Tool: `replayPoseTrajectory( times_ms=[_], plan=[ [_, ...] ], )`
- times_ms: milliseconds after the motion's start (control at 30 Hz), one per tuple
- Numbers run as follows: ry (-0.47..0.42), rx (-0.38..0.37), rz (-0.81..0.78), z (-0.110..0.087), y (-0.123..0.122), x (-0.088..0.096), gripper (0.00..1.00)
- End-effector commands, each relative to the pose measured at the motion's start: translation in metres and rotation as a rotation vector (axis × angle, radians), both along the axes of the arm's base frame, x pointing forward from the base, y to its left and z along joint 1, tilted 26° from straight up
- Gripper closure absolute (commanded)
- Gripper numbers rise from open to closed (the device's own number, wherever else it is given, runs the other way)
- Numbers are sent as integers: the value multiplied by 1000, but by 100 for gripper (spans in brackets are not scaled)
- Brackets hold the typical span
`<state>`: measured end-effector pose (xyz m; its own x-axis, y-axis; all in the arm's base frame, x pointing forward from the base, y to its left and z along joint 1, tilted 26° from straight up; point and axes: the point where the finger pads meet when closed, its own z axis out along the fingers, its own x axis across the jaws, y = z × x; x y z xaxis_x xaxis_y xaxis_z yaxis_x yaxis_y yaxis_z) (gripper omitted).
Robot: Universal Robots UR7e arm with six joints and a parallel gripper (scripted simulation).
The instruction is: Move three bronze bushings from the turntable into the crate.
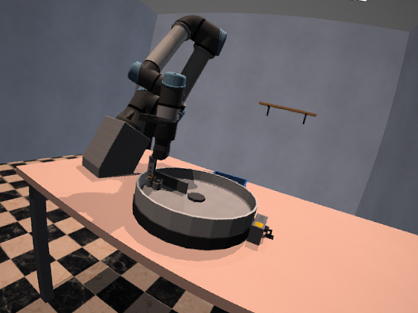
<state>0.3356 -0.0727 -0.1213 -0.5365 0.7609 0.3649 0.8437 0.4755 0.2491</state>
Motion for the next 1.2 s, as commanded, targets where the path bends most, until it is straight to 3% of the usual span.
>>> replayPoseTrajectory(
  times_ms=[0, 1167],
  plan=[
    [-1, -1, -1, -6, 2, 0, 60],
    [0, -2, -2, -26, 11, 0, 60]
  ],
)
